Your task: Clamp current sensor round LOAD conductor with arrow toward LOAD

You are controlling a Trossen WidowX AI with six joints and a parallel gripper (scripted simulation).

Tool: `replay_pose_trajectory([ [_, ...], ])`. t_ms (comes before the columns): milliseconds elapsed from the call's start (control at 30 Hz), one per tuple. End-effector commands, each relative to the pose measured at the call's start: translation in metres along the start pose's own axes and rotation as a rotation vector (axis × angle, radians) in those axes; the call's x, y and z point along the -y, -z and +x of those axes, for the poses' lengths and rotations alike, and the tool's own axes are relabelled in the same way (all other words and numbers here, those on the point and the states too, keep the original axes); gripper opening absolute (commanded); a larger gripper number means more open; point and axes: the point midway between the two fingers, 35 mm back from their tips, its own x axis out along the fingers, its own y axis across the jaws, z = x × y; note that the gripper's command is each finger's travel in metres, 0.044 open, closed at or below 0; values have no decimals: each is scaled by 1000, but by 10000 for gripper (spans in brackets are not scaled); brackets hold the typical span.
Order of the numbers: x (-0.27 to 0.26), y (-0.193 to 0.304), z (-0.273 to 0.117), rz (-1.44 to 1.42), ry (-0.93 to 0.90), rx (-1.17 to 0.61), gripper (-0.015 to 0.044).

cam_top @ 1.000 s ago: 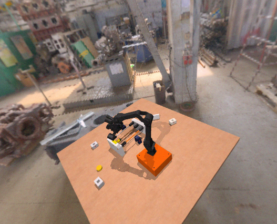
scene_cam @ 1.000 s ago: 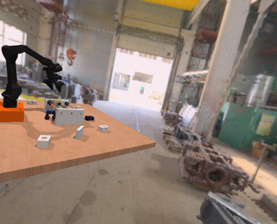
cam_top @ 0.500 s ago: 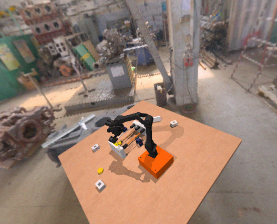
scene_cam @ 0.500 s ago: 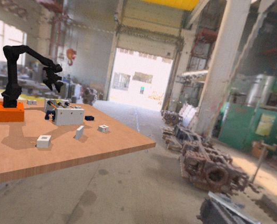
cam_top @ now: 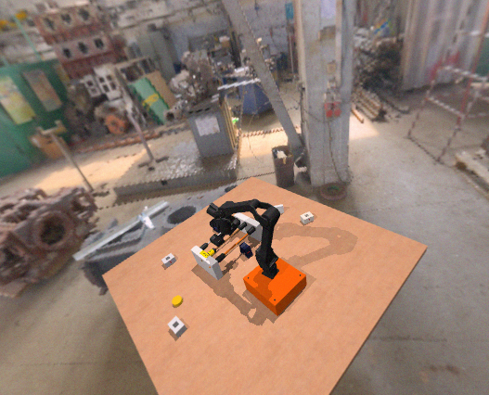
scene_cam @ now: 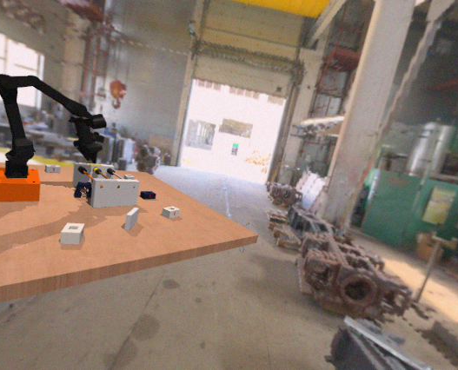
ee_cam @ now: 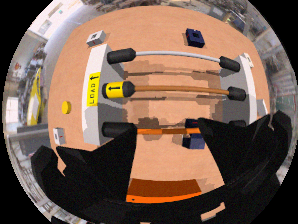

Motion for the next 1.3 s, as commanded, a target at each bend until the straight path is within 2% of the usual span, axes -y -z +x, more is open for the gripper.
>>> replay_pose_trajectory([
  [0,44,48,11,144,46,-46,322],
  [133,64,81,17,236,74,-74,322],
  [433,65,80,21,236,74,-74,322],
  [1267,68,83,62,236,74,-73,322],
])
